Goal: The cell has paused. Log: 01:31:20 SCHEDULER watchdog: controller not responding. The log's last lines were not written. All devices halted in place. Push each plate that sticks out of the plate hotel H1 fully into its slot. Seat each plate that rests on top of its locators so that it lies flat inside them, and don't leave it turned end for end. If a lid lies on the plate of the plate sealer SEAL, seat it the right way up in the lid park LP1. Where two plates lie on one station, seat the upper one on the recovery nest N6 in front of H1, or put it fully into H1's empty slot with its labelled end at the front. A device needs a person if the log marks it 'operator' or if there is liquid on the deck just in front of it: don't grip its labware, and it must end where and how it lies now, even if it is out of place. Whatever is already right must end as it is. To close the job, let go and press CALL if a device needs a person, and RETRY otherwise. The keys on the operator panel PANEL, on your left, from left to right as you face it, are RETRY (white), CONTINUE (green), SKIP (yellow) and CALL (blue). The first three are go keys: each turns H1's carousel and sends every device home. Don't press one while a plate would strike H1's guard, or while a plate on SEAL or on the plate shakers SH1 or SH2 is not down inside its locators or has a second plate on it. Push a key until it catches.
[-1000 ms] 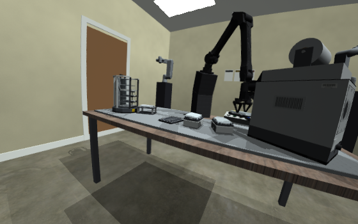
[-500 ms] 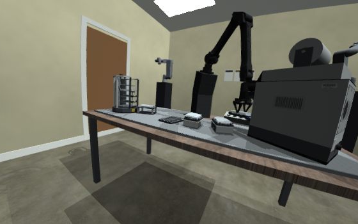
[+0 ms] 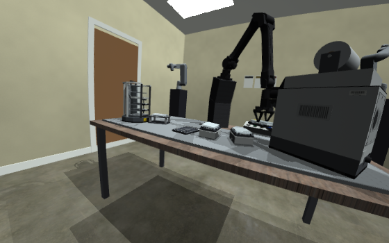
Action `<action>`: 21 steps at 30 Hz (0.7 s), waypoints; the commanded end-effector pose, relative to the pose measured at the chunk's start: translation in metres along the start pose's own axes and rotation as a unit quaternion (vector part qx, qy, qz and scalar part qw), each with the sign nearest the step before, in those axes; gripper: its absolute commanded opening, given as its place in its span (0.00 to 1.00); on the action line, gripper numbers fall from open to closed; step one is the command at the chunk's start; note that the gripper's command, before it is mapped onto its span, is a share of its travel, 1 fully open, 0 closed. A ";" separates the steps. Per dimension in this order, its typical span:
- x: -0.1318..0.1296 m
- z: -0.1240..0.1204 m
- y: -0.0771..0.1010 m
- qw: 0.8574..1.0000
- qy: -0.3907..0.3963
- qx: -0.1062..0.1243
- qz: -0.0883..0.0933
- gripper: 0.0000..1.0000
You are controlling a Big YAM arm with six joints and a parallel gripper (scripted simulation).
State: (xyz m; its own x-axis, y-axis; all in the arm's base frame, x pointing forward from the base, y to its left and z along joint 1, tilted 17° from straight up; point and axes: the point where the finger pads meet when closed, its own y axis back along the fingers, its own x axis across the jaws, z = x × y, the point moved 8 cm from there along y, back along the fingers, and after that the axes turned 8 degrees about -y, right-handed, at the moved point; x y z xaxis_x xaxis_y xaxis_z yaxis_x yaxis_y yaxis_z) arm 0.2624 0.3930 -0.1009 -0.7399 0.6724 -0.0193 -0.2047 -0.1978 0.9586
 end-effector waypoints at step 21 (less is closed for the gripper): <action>-0.004 0.002 0.012 1.000 -0.001 -0.002 0.001 0.84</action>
State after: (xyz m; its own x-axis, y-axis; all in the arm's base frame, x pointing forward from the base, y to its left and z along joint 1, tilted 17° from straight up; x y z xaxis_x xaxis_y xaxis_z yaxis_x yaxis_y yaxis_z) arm 0.2621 0.3926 -0.0954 -0.7401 0.6722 -0.0185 -0.2072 -0.2017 0.9573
